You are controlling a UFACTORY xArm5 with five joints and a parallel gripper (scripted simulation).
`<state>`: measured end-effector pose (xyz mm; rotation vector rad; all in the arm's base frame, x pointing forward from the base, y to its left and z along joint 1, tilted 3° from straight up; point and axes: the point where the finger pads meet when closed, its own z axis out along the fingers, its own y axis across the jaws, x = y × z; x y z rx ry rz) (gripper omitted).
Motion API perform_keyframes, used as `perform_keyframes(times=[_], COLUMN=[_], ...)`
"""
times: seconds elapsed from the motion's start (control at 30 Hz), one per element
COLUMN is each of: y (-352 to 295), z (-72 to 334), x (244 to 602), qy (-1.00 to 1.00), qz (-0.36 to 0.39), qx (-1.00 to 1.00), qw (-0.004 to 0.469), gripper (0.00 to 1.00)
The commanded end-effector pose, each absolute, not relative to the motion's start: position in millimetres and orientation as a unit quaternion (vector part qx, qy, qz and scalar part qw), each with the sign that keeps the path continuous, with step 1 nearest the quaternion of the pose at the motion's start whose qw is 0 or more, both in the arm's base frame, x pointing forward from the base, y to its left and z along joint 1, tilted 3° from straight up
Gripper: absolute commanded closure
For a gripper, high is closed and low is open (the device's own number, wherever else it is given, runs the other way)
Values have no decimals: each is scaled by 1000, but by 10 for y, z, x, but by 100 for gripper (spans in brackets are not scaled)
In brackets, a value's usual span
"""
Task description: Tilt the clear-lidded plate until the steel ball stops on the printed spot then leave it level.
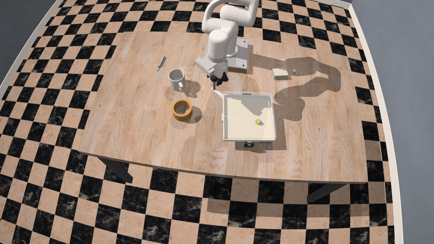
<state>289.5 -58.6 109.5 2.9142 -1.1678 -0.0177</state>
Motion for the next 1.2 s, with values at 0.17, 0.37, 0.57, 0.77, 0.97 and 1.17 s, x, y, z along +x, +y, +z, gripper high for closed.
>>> perform_keyframes(times=[0.17, 0.37, 0.57, 0.77, 0.97, 1.17], y=[-588, -588, -589, -590, -593, -596], z=[1105, 1106, 1116, 1154, 1210, 1286], x=[2906, 2906, 2906, 2906, 2906, 2906], qy=[-372, -372, -372, -372, -372, -372], qz=[-4, -4, -4, -4, -4, -4], qx=[928, 928, 928, 928, 928, 928], qw=[1, 1, 1, 1, 1, 1], gripper=[38, 38, 38, 38, 38, 38])
